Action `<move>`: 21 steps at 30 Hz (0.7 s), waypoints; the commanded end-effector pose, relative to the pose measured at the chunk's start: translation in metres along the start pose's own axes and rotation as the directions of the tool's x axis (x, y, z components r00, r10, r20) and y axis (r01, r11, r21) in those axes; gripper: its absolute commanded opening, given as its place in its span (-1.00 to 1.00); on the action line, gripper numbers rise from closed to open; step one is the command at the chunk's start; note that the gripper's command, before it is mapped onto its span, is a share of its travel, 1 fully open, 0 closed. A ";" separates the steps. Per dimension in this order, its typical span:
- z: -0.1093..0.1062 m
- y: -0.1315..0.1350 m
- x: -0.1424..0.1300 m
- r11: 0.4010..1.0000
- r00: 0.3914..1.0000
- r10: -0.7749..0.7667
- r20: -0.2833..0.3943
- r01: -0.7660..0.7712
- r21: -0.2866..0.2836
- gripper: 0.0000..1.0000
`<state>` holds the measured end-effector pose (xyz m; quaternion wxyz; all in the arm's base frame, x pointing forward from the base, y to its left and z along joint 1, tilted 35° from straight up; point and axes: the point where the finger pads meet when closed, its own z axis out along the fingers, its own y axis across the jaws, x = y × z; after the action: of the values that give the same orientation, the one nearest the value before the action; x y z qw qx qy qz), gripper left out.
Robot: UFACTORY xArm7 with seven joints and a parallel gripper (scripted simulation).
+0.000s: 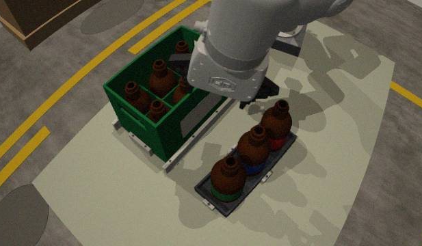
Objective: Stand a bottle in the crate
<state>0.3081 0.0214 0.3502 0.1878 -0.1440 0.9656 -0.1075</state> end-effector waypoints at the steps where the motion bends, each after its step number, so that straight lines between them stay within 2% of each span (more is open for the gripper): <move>1: -0.001 0.000 -0.001 1.000 1.000 0.000 0.003 0.000 0.001 1.00; 17: -0.001 0.000 -0.001 1.000 1.000 0.000 0.003 0.000 0.001 1.00; 18: -0.001 -0.002 0.000 1.000 1.000 0.010 0.004 -0.010 -0.003 1.00; 20: 0.010 -0.028 0.008 0.985 0.987 0.163 0.010 -0.162 -0.060 1.00; 21: 0.010 -0.029 0.008 0.984 0.985 0.170 0.010 -0.169 -0.063 1.00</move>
<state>0.3088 0.0182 0.3501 0.1900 -0.1347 0.9672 -0.1018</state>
